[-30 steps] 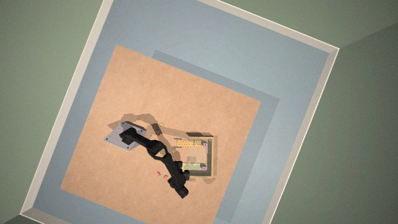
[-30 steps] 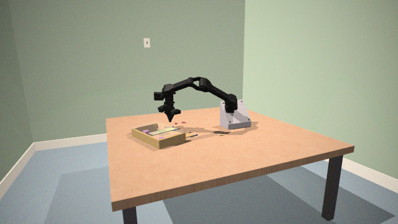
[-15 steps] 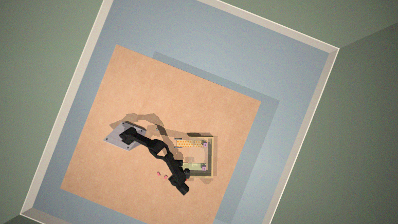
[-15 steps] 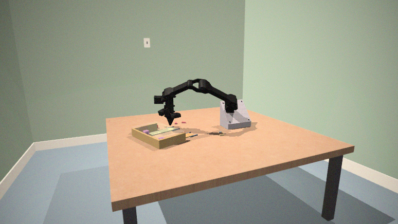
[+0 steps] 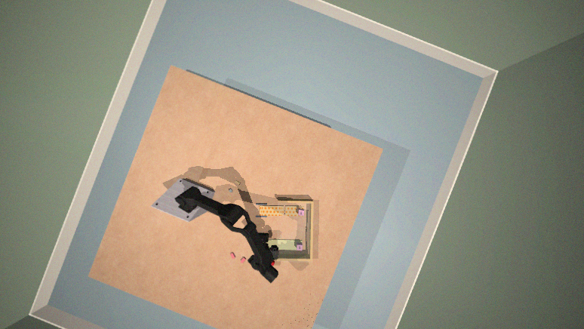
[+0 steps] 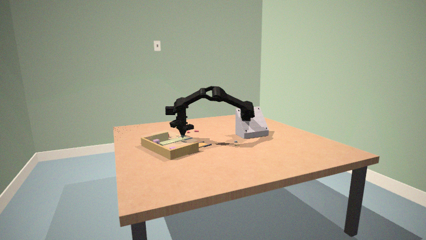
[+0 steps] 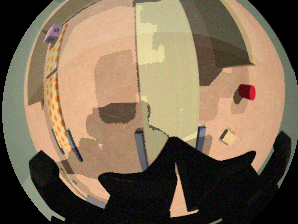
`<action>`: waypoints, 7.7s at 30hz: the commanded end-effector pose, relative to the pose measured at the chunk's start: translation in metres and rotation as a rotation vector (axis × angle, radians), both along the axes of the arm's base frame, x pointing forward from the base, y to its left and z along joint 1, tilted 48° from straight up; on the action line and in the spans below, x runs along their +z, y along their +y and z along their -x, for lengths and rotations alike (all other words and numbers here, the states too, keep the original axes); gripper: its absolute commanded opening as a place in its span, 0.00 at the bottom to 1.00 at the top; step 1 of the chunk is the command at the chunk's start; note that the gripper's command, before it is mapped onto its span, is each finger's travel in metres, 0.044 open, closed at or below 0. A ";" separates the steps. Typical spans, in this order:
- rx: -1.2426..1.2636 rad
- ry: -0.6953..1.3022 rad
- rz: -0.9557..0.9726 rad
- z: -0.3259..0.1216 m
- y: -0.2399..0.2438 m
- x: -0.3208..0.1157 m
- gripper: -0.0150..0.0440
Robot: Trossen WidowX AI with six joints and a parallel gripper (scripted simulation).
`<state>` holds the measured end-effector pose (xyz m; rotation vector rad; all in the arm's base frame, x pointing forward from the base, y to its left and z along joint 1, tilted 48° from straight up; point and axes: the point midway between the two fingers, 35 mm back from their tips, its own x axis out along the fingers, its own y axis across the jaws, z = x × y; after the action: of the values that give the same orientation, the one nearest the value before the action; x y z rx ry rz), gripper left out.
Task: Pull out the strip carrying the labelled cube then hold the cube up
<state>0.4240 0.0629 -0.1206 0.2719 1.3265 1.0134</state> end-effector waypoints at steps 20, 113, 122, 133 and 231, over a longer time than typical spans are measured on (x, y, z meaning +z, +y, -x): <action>-0.004 0.005 -0.003 0.001 0.002 -0.002 0.25; -0.004 0.008 -0.001 0.081 -0.028 -0.033 0.25; -0.004 0.008 -0.001 0.094 -0.034 -0.037 0.25; -0.004 0.008 0.000 0.109 -0.040 -0.042 0.25; -0.009 0.012 0.002 0.088 -0.074 -0.006 1.00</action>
<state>0.3251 -0.0145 -0.1313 0.2782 1.3373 1.0062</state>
